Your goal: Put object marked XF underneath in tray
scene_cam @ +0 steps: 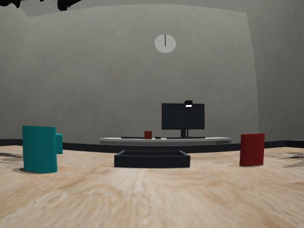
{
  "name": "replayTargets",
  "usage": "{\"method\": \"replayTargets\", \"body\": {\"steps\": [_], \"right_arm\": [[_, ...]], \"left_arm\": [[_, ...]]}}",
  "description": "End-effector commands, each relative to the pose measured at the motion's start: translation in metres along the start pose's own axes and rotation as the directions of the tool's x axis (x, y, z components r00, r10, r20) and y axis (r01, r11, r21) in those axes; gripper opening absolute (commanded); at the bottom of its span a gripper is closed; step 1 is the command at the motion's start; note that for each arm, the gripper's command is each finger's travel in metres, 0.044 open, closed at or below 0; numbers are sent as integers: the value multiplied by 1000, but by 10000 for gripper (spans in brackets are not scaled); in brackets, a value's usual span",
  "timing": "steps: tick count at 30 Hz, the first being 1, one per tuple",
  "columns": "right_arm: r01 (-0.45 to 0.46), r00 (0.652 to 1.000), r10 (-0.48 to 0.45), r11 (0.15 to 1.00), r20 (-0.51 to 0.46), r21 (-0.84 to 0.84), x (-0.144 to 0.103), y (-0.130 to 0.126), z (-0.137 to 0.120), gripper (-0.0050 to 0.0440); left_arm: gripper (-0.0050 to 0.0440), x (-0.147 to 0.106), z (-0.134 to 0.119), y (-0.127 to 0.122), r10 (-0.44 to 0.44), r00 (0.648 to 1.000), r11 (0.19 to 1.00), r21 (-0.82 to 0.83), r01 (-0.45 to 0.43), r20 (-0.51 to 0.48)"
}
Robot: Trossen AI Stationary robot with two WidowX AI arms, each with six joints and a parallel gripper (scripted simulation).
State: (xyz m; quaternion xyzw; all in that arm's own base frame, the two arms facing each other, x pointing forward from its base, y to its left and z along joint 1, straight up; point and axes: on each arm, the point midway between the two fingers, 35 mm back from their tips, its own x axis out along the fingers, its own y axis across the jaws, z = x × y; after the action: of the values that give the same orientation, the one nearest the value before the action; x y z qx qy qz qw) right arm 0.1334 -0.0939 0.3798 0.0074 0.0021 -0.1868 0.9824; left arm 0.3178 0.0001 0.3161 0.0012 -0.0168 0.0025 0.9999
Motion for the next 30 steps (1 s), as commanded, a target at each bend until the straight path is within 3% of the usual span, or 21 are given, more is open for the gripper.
{"method": "replayTargets", "body": {"steps": [1, 6, 15, 17, 23, 30], "right_arm": [[-12, 1000, 12, 1000, 8, -19, -1, 1, 3, -50], [-12, 1000, 12, 1000, 8, -19, -1, 1, 3, -50], [-12, 1000, 12, 1000, 8, -19, -1, 1, 3, -50], [-12, 1000, 12, 1000, 8, -19, -1, 1, 3, -50], [-12, 1000, 12, 1000, 8, -19, -1, 1, 3, -50], [-12, 1000, 12, 1000, 8, -19, -1, 1, 3, -50]], "left_arm": [[400, -1, 8, 0, -6, 1000, 1000, -14, 7, 16], [400, 27, -1, -12, -46, 997, 967, -254, 30, -57], [400, 84, -29, -40, -121, 971, 709, -702, -62, -208], [400, 84, -29, -40, -121, 971, 709, -702, -62, -208], [400, 122, -59, -64, -171, 935, 398, -890, -222, -310], [400, 155, -97, -91, -215, 887, 45, -912, -408, -408]]}}
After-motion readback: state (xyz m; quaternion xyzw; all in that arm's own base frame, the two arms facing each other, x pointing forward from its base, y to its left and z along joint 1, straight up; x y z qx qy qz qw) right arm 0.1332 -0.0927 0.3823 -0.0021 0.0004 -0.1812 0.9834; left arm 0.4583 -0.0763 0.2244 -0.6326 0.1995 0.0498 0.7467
